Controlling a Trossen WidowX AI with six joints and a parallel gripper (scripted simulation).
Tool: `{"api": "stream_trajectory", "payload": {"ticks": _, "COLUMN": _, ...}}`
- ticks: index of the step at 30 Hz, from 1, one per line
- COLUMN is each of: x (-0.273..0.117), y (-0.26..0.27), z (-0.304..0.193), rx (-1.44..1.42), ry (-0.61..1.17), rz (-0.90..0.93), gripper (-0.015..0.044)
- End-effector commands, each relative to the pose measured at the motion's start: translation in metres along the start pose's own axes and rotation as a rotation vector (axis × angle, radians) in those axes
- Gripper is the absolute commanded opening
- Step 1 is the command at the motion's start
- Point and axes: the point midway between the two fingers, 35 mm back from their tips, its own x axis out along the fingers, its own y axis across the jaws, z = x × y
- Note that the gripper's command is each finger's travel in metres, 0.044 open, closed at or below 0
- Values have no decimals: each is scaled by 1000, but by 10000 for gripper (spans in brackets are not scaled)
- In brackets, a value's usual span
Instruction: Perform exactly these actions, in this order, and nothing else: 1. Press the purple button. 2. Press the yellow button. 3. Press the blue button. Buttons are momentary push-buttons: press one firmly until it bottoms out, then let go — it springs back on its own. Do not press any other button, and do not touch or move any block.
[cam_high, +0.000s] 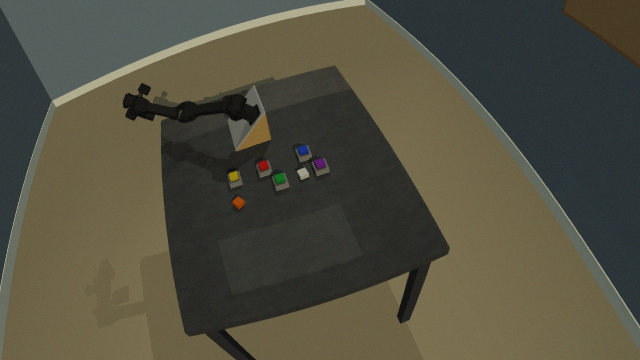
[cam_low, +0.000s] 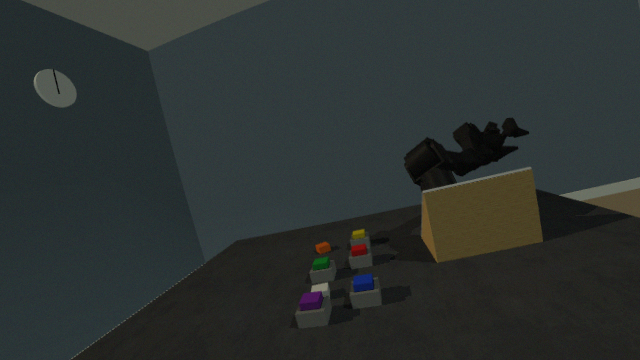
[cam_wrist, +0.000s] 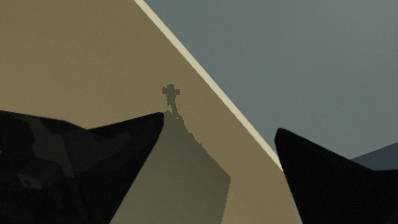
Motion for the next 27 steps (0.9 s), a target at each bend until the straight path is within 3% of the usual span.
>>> {"api": "stream_trajectory", "payload": {"ticks": 1, "x": -3, "y": -1, "z": 7, "rx": 28, "ry": -15, "rz": 6, "gripper": 400}}
{"api": "stream_trajectory", "payload": {"ticks": 3, "x": -26, "y": -10, "z": 61, "rx": 250, "ry": -132, "rz": 66, "gripper": 400}}
{"api": "stream_trajectory", "payload": {"ticks": 12, "x": -95, "y": -43, "z": 172, "rx": 704, "ry": -377, "rz": 250, "gripper": 400}}
{"api": "stream_trajectory", "payload": {"ticks": 20, "x": -203, "y": -102, "z": 277, "rx": 1162, "ry": -635, "rz": 558, "gripper": 400}}
{"api": "stream_trajectory", "payload": {"ticks": 27, "x": -312, "y": -165, "z": 336, "rx": 1463, "ry": -829, "rz": 892, "gripper": 400}}
